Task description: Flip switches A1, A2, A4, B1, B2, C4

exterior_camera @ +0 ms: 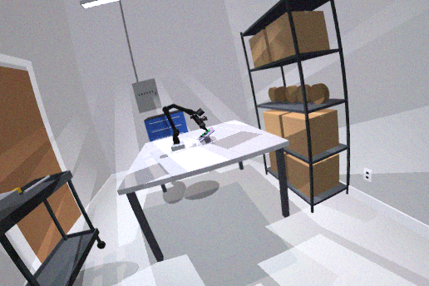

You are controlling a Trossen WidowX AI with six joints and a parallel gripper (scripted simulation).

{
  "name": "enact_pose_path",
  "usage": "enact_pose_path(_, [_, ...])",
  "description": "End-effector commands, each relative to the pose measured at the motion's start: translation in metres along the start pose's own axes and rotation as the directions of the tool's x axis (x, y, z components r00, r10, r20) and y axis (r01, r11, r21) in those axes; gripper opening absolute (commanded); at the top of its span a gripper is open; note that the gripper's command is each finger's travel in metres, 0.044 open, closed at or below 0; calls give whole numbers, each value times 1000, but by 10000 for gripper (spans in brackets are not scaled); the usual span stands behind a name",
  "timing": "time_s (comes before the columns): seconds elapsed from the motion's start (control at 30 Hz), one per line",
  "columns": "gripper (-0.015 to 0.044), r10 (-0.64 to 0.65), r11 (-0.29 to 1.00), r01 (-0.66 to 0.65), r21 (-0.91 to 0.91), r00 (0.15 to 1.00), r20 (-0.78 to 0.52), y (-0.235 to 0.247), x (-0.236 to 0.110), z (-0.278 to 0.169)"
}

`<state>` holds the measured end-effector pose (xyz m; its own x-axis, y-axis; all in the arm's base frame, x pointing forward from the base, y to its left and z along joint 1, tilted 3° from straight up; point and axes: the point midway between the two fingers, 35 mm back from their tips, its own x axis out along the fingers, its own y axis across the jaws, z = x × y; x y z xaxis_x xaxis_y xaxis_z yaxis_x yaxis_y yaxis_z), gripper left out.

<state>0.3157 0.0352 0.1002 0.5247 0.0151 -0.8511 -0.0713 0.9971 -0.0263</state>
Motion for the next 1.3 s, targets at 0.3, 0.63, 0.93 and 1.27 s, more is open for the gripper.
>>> enact_pose_path(0.3, [0, 5, 1000, -5, -1, 1000, -4, 1, 4, -1])
enact_pose_path(0.63, [0, 3, 1000, -3, 0, 1000, -20, 1, -37, 4])
enact_pose_path(0.93, [0, 5, 1000, -5, -1, 999, -33, -1, -61, 2])
enact_pose_path(1.27, [0, 0, 1000, 0, -3, 1000, -30, -43, -58, 2])
